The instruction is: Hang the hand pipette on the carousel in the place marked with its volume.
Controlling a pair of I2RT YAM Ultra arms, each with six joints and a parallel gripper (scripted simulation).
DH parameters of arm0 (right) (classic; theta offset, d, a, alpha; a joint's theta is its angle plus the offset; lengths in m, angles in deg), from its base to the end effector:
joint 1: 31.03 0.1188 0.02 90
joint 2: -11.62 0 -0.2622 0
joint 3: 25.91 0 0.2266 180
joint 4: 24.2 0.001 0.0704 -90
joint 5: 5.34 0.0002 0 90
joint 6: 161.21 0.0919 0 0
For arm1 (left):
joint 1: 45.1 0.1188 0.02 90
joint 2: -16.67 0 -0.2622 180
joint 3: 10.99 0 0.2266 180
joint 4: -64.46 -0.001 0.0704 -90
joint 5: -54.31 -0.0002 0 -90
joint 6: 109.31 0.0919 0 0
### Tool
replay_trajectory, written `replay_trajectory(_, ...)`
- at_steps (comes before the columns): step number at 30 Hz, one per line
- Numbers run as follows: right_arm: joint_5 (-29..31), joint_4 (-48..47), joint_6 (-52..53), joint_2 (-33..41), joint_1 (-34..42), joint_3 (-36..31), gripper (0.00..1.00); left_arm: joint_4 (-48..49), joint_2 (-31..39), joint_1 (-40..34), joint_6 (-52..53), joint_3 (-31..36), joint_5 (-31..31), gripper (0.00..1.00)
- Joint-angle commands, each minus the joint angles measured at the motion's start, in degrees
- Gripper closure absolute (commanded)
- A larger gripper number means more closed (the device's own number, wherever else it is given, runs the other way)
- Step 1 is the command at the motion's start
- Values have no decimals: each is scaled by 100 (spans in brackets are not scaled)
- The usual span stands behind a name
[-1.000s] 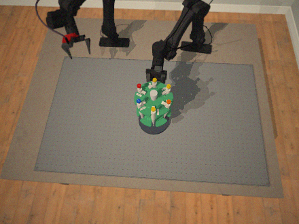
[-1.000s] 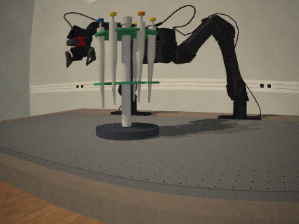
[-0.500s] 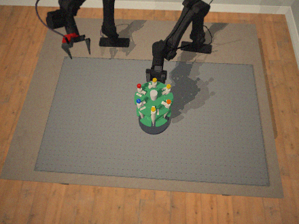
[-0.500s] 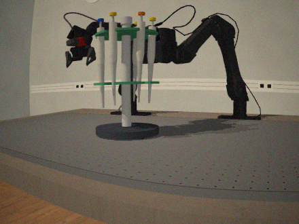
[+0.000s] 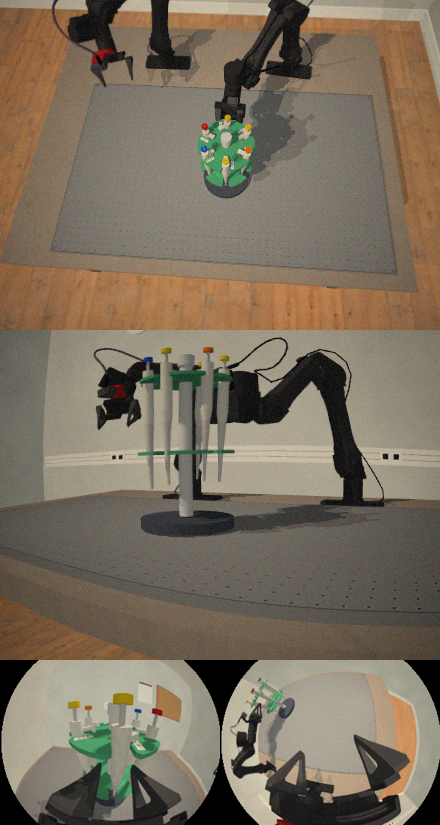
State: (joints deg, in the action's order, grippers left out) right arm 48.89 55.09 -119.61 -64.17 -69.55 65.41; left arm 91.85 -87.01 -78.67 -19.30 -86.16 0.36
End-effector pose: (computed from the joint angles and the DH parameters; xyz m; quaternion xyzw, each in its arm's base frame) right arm 0.2202 -0.1053 0.3035 -0.1493 0.9174 0.0685 0.3625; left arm 0.3852 -0.1896 0.2624 -0.0113 0.7126 0.0193 0.7012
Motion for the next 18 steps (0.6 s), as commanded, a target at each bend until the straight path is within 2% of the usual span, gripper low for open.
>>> replay_trajectory(1, -133, -77, -68, 32, -54, 89, 0, 97, 183, -2, -1, -200, -16, 50)
replay_trajectory(3, -133, -77, -68, 32, -54, 89, 0, 146, 304, 211, 7, 192, -593, 50)
replay_trajectory(5, -133, -77, -68, 32, -54, 89, 0, 146, 304, 211, 7, 192, -593, 50)
replay_trajectory(8, -133, -77, -68, 32, -54, 89, 0, 189, 485, 461, 23, 414, -1428, 50)
replay_trajectory(10, -133, -77, -68, 32, -54, 89, 0, 222, 530, 507, 45, 235, -1556, 50)
replay_trajectory(18, -133, -77, -68, 32, -54, 89, 0, 151, 499, 459, -1, 195, -1629, 50)
